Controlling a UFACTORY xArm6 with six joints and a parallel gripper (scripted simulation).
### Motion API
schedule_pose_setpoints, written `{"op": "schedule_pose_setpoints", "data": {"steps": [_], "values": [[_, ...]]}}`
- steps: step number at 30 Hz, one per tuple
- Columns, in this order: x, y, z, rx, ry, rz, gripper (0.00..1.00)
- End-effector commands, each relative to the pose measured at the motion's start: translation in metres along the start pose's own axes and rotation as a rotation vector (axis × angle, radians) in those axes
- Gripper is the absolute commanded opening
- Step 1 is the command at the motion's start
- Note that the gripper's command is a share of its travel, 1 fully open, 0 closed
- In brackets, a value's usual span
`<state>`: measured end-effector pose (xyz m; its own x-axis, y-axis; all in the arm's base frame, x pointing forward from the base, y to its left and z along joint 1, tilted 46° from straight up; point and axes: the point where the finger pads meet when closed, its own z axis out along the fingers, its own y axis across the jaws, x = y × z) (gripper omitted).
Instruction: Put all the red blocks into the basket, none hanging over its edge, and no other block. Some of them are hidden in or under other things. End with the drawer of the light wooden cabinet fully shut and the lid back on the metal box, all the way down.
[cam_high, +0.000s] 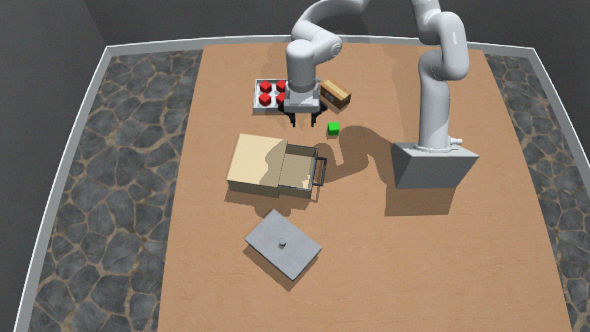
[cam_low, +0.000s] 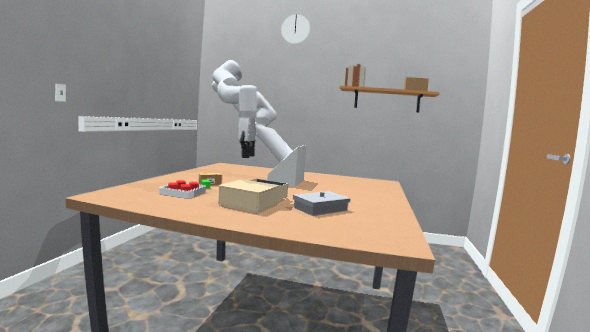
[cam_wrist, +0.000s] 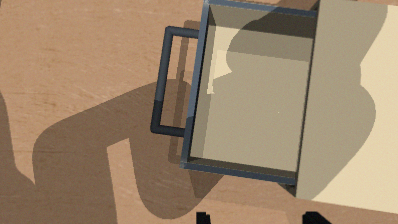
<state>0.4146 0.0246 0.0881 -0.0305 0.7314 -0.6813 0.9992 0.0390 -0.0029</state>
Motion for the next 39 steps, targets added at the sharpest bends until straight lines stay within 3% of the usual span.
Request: {"op": "schedule_pose_setpoints", "data": {"steps": [1,7,18,19,39], "values": [[0.057,-0.035,0.004,-0.033,-0.047,0.130,0.56],[0.106,-0.069,0.009,-0.034,-0.049,0.145,0.56],[0.106,-0.069,0.009,-0.034,-0.049,0.145,0.56],[0.106,-0.069,0.009,-0.034,-0.049,0.145,0.24],[0.106,-0.069,0.009,-0.034,-0.049,0.145,0.24]]}}
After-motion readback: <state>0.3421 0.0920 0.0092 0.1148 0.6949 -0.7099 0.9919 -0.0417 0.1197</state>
